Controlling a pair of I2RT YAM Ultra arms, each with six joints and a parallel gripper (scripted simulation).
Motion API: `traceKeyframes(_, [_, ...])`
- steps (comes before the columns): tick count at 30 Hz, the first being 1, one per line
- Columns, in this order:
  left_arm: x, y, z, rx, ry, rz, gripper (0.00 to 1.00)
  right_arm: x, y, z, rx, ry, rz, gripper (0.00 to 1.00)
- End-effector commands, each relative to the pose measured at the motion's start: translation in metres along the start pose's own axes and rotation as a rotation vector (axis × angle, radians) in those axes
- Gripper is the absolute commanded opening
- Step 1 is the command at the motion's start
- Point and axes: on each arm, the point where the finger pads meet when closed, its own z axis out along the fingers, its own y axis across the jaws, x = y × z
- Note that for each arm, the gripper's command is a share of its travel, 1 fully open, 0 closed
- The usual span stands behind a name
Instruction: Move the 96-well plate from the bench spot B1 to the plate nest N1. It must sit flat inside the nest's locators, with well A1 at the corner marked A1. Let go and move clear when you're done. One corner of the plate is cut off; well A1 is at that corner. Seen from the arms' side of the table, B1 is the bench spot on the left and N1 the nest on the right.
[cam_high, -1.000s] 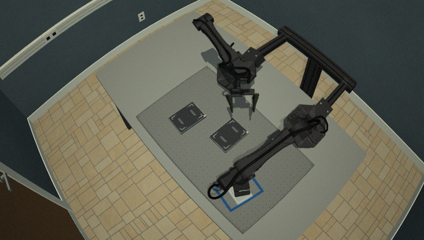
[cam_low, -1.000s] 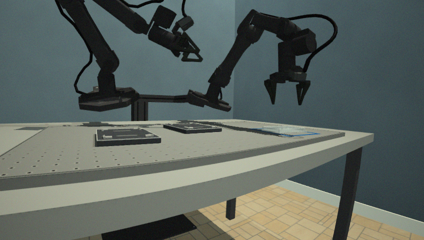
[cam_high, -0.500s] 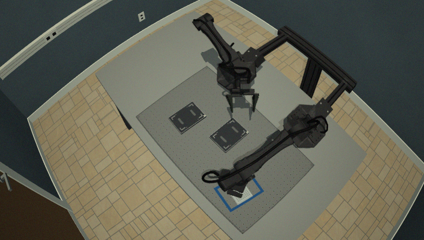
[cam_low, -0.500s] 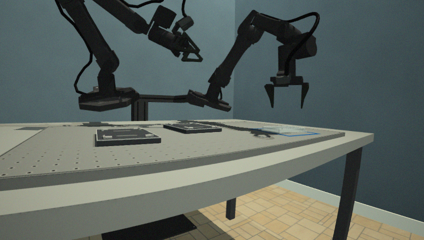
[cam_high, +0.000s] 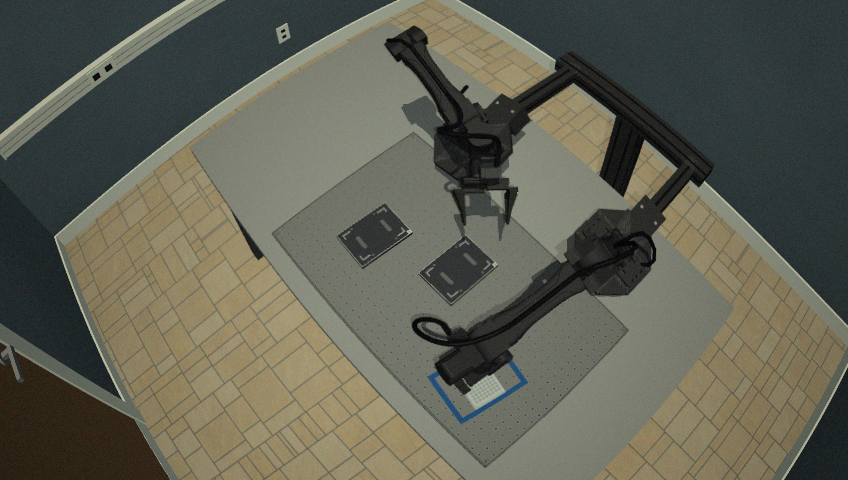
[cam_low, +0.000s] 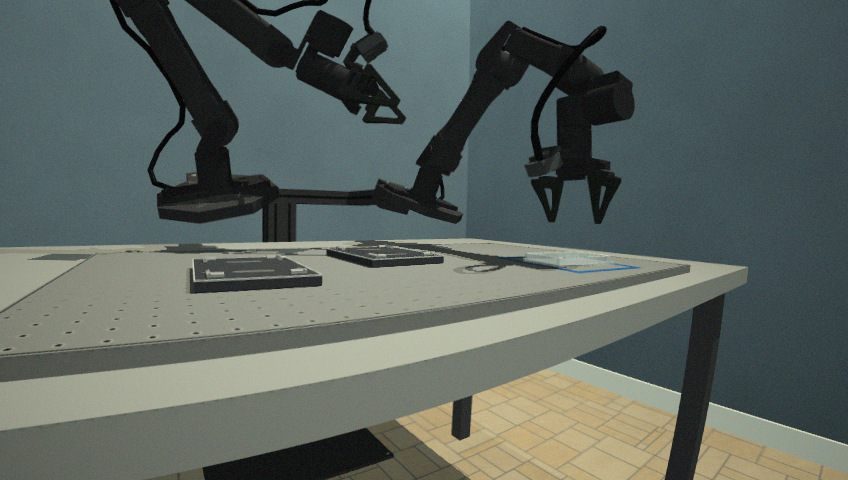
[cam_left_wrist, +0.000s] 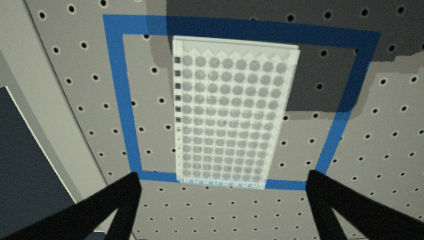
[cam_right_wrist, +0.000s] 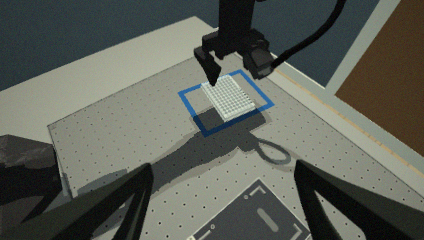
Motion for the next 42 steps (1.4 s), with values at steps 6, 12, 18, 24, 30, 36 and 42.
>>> traceKeyframes(6, [-0.003, -0.004, 0.011, 0.012, -0.018, 0.104, 1.0, -0.013, -0.001, -0.004, 0.002, -0.042, 0.015, 1.0])
traceKeyframes(12, [-0.003, -0.005, 0.014, 0.012, -0.018, 0.103, 1.0, -0.013, -0.001, -0.004, 0.002, -0.042, 0.015, 1.0])
traceKeyframes(18, [-0.006, -0.007, 0.019, 0.011, -0.019, 0.115, 1.0, -0.013, -0.001, -0.004, 0.002, -0.042, 0.015, 1.0])
traceKeyframes(24, [-0.004, -0.008, 0.029, 0.012, -0.018, 0.11, 1.0, -0.013, -0.001, -0.004, 0.002, -0.042, 0.015, 1.0])
traceKeyframes(30, [-0.005, -0.008, 0.037, 0.011, -0.019, 0.112, 1.0, -0.013, -0.001, -0.004, 0.002, -0.042, 0.015, 1.0])
traceKeyframes(36, [-0.004, -0.008, 0.043, 0.012, -0.018, 0.11, 1.0, -0.013, -0.001, -0.004, 0.002, -0.042, 0.015, 1.0])
traceKeyframes(42, [-0.005, -0.008, 0.052, 0.011, -0.018, 0.112, 1.0, -0.013, -0.001, -0.004, 0.002, -0.042, 0.015, 1.0])
